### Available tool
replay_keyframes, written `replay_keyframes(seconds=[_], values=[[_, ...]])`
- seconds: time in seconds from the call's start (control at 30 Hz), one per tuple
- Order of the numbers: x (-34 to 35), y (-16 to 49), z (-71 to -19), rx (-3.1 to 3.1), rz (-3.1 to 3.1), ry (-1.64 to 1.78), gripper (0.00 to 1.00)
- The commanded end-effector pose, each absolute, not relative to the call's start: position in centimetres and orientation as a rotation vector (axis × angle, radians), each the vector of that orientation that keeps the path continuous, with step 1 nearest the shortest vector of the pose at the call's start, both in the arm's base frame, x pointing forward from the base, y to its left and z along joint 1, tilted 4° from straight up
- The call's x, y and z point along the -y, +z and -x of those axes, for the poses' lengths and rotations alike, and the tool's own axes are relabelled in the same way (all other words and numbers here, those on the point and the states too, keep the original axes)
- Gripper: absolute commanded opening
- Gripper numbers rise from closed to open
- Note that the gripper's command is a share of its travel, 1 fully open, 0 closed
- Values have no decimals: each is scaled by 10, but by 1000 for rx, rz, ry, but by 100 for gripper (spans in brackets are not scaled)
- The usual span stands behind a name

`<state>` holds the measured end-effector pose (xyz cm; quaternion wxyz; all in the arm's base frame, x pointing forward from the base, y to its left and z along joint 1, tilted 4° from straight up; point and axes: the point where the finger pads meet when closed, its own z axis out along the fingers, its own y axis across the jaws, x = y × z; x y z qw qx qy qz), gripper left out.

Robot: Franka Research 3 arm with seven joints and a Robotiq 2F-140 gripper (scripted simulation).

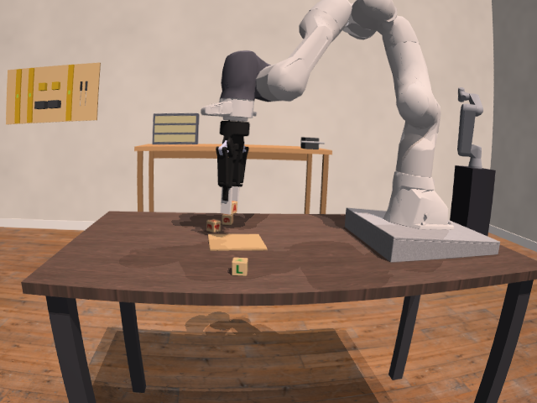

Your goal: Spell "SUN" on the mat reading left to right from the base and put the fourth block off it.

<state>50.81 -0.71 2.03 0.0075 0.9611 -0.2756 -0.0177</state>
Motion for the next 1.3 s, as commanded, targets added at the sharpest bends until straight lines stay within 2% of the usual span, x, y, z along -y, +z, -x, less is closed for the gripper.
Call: replay_keyframes(seconds=[0.0, 0.6, 1.27], values=[[6, 30, -498, 813, -3014, -108, 16], [6, 49, -500, 821, -3012, -108, 16], [-4, 44, -495, 1336, -2799, -122, 16]])
